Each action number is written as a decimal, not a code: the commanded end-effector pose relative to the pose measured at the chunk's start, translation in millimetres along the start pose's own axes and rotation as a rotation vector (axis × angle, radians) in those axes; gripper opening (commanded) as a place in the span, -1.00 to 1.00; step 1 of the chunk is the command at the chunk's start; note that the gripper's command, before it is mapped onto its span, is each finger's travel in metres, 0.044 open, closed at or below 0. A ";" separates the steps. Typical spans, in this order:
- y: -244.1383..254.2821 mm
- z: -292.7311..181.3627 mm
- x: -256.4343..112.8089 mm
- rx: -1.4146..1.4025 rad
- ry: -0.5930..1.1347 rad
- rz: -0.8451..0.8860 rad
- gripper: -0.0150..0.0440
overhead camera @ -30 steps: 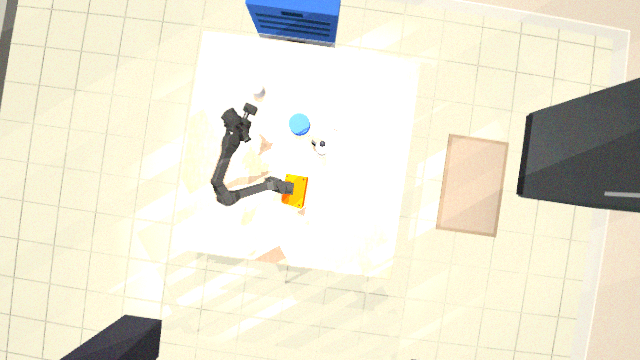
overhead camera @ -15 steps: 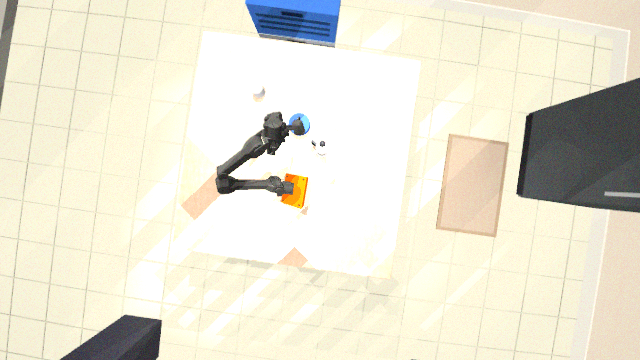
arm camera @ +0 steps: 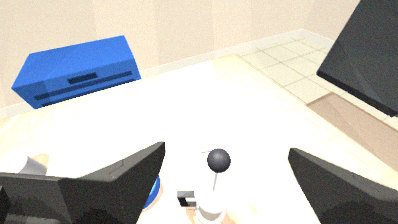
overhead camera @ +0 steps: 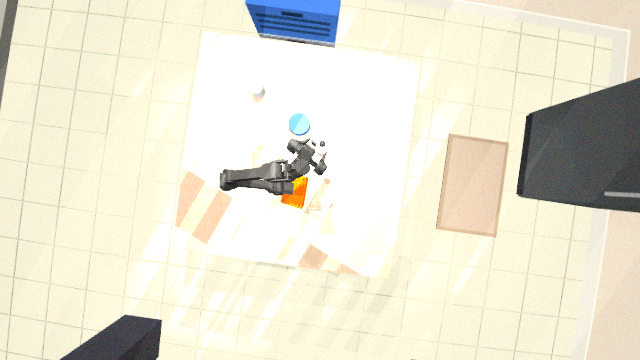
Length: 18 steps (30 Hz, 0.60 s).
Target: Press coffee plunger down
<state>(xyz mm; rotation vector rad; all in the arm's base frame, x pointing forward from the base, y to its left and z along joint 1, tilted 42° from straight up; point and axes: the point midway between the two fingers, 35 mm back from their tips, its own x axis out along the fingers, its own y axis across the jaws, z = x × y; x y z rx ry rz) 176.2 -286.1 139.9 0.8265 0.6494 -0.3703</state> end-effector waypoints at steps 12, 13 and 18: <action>-0.8 -46.3 30.7 0.020 0.006 0.008 1.00; -0.9 -46.2 32.2 0.020 0.006 0.008 1.00; -1.0 -46.0 40.3 0.019 0.006 0.008 1.00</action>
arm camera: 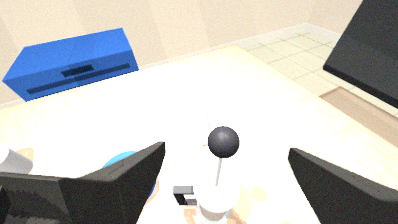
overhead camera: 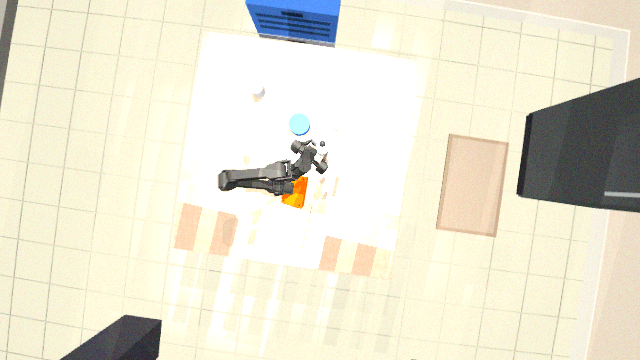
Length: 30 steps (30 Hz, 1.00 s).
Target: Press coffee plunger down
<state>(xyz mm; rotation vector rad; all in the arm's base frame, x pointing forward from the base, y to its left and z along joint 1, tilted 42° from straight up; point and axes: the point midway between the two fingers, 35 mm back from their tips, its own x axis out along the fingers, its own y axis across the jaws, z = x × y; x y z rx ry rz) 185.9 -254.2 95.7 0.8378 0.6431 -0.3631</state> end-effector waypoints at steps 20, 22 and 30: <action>-0.4 -3.3 32.2 0.010 0.004 -0.001 0.82; -0.4 -3.3 32.2 0.010 0.004 -0.001 0.64; -0.4 -3.3 32.2 0.010 0.004 -0.001 -0.07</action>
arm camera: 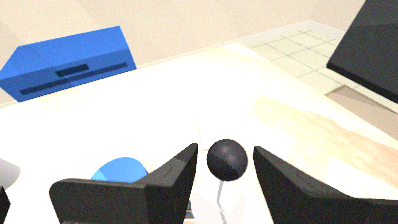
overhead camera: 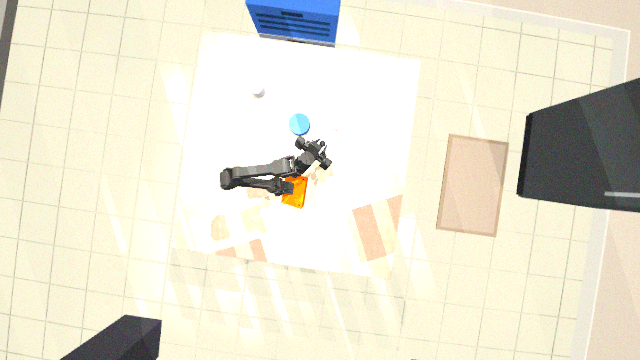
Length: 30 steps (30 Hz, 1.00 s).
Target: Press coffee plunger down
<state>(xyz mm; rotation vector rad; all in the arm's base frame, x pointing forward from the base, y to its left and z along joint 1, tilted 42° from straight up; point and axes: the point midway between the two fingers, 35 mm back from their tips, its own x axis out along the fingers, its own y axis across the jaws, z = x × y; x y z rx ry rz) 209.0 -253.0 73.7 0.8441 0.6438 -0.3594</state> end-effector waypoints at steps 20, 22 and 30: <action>-2.2 -10.5 9.6 0.005 0.001 -0.005 -0.09; -2.4 -13.0 11.7 0.005 0.001 -0.005 -0.09; -3.2 -23.2 20.3 0.005 0.001 -0.006 -0.09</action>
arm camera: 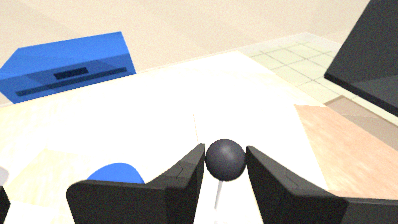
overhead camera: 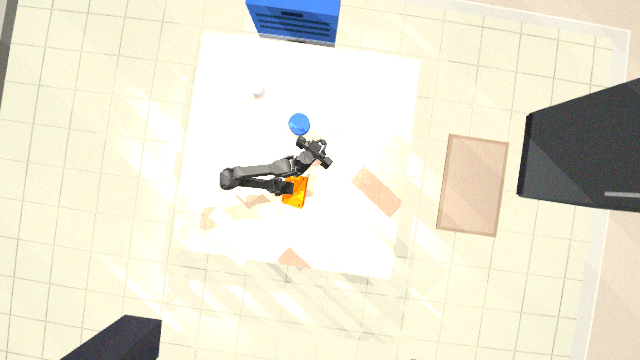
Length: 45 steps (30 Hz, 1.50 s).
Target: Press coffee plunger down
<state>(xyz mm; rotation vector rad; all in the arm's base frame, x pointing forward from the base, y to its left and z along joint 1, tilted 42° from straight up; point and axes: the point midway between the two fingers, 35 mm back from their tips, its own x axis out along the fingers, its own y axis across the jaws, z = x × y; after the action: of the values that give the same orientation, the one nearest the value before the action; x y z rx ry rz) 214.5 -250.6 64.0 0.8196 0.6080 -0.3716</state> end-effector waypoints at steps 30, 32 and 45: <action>-1.0 -59.9 37.5 0.021 0.042 -0.004 -0.09; -0.7 -62.6 39.4 0.021 0.041 -0.004 -0.09; 1.7 -72.9 54.1 0.022 0.039 -0.002 -0.09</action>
<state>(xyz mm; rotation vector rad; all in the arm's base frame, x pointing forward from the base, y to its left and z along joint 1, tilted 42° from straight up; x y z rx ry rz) 233.5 -219.9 14.3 0.7815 0.5772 -0.3866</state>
